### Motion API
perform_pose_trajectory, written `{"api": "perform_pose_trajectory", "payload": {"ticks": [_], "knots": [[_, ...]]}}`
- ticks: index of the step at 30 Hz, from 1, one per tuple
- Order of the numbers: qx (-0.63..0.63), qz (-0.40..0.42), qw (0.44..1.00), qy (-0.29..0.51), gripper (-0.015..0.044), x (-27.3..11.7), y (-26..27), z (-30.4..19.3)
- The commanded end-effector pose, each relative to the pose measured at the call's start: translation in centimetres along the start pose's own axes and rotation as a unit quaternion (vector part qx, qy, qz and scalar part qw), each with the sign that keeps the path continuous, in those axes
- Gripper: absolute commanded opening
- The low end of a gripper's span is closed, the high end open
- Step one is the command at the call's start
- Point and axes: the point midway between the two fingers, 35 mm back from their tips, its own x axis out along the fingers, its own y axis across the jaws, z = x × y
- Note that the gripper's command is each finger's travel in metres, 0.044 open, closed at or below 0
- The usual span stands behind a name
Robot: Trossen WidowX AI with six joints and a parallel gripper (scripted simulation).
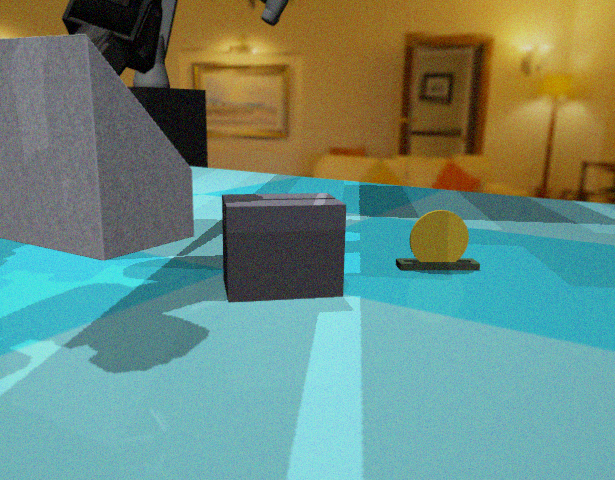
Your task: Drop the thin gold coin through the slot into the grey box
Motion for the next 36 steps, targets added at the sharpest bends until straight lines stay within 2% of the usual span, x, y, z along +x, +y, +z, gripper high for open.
{"api": "perform_pose_trajectory", "payload": {"ticks": [1,9,14,23,29,36], "knots": [[0.000,0.001,1.000,-0.003,0.0374,-0.1,0.0,0.2],[-0.023,0.067,0.992,-0.106,0.0164,-2.1,2.6,7.1],[-0.052,0.150,0.971,-0.180,0.0161,-5.0,5.9,12.2],[-0.122,0.343,0.880,-0.305,0.0161,-15.2,12.4,20.2],[-0.168,0.469,0.796,-0.344,0.0161,-23.0,15.1,22.4],[-0.213,0.586,0.698,-0.352,0.0161,-31.6,15.9,22.5]]}}
